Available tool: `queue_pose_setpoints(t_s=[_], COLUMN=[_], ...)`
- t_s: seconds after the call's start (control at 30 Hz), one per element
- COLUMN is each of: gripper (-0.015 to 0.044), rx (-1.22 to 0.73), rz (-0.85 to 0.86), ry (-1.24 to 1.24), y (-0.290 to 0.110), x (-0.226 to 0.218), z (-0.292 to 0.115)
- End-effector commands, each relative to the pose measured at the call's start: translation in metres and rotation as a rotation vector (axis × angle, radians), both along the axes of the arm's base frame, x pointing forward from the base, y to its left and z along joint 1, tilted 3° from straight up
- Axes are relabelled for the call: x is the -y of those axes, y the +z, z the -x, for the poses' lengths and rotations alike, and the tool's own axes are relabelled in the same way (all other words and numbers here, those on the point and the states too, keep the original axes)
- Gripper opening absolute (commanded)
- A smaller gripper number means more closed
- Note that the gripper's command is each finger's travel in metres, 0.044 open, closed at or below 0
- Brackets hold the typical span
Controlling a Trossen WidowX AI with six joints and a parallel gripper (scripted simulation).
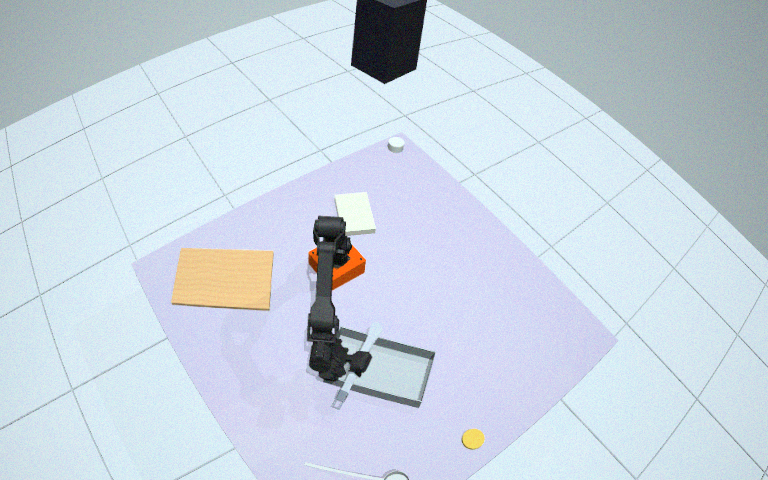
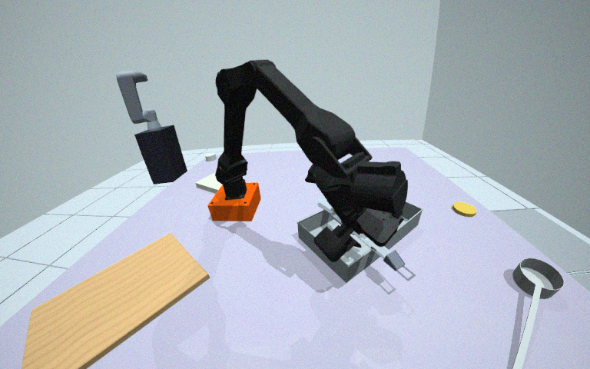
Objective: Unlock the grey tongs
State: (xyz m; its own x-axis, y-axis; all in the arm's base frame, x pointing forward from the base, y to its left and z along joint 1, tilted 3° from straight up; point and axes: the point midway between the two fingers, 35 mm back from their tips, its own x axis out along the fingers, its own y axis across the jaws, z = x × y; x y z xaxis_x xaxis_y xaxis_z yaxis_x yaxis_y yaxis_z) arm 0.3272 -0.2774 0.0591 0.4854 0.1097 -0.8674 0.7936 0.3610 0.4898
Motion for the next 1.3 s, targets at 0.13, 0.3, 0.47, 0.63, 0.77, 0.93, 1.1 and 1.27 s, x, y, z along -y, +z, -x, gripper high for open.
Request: queue_pose_setpoints(t_s=[0.13,0.3,0.47,0.63,0.77,0.93,1.1,1.27], gripper=[0.026,0.026,0.026,0.026,0.026,0.0234,0.0103,0.0069], rx=[-0.008,-0.008,-0.008,-0.007,-0.007,-0.004,-0.004,-0.004], rz=[-0.002,-0.002,-0.003,-0.003,-0.003,0.0,0.0,0.0], ry=[-0.006,-0.006,-0.006,-0.006,-0.006,-0.004,-0.004,-0.004], y=[-0.014,-0.021,-0.028,-0.035,-0.04,-0.036,-0.036,-0.036], x=[-0.002,-0.003,-0.004,-0.005,-0.007,-0.006,-0.006,-0.006], z=[-0.005,-0.009,-0.013,-0.017,-0.019,-0.018,-0.018,-0.018])
